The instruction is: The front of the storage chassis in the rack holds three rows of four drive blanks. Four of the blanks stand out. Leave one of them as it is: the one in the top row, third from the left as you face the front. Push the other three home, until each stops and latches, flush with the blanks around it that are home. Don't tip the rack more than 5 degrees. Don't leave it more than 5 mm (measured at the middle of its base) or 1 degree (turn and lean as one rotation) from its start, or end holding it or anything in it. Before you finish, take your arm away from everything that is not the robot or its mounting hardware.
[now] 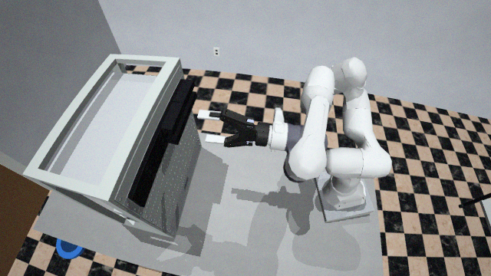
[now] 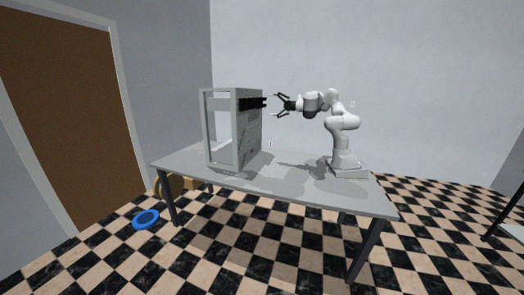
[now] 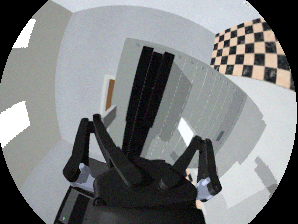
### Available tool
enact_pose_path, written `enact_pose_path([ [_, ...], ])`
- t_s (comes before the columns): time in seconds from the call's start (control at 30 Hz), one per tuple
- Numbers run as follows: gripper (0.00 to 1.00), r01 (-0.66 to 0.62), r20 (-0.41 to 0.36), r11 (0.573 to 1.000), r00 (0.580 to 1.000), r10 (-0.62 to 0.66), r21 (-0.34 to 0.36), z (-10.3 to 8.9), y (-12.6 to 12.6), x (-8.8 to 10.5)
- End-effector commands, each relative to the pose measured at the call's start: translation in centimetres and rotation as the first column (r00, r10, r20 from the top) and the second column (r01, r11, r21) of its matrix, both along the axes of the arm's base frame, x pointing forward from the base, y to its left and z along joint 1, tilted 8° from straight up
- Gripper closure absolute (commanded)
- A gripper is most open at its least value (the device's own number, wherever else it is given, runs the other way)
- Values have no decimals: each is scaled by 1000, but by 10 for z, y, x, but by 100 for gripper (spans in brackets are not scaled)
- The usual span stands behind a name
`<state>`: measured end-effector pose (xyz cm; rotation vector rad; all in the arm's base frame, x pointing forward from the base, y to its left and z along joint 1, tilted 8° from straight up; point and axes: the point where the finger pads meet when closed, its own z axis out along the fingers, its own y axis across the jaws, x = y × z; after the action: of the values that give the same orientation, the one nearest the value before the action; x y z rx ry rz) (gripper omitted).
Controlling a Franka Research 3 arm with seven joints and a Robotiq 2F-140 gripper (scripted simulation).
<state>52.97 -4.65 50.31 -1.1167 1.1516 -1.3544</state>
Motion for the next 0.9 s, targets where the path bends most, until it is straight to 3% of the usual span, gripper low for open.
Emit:
enact_pose_path([
  [0.0, 0, 16, 23, 997, 1000, -18, 79, 1, 11, 12],
  [0.27, 0, 16, 23, 997, 1000, -18, 79, -1, 27, 31],
  [0.87, 0, 16, 23, 997, 1000, -18, 79, -1, 29, 32],
])
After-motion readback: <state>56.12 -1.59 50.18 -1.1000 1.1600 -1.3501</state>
